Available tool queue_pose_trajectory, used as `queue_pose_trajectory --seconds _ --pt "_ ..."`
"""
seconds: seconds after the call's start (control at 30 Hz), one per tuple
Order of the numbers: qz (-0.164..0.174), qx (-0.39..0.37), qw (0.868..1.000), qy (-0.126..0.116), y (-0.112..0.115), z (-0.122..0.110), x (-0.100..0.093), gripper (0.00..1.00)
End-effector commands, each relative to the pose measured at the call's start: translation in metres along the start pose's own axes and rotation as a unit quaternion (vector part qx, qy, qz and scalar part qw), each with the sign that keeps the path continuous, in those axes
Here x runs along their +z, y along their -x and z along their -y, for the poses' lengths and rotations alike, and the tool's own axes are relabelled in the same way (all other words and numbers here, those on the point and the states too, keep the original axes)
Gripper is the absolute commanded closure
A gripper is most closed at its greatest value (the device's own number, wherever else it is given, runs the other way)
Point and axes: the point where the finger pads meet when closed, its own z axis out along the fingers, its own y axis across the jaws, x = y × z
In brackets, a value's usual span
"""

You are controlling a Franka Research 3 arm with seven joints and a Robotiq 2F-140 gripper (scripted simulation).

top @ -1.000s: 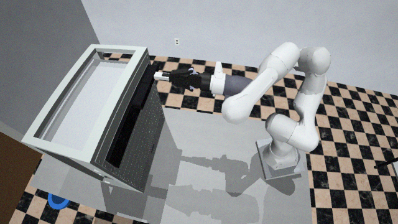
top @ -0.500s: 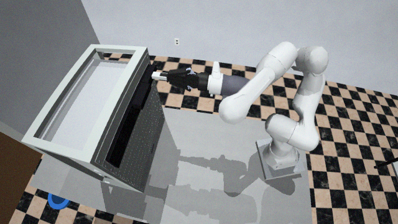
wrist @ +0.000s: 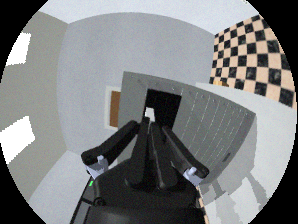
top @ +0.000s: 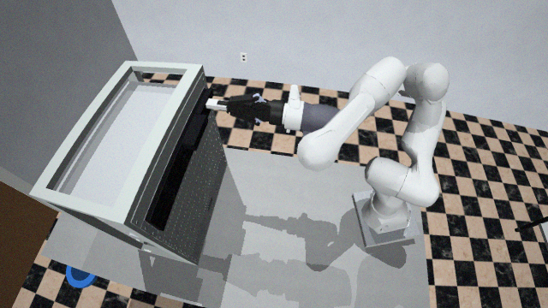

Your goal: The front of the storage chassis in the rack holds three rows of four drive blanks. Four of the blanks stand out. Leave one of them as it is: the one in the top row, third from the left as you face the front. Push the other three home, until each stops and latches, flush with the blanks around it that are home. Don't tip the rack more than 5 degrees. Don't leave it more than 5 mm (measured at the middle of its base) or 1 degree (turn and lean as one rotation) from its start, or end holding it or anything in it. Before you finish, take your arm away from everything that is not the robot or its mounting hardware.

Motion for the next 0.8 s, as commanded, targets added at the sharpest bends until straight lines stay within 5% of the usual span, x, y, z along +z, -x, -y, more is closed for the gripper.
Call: queue_pose_trajectory --seconds 0.0,0.77 --pt "0.004 -0.001 1.000 0.002 0.0041 -0.0023 0.0023 1.00" --pt "0.004 -0.001 1.000 0.002 0.0055 -0.0030 0.0055 1.00"
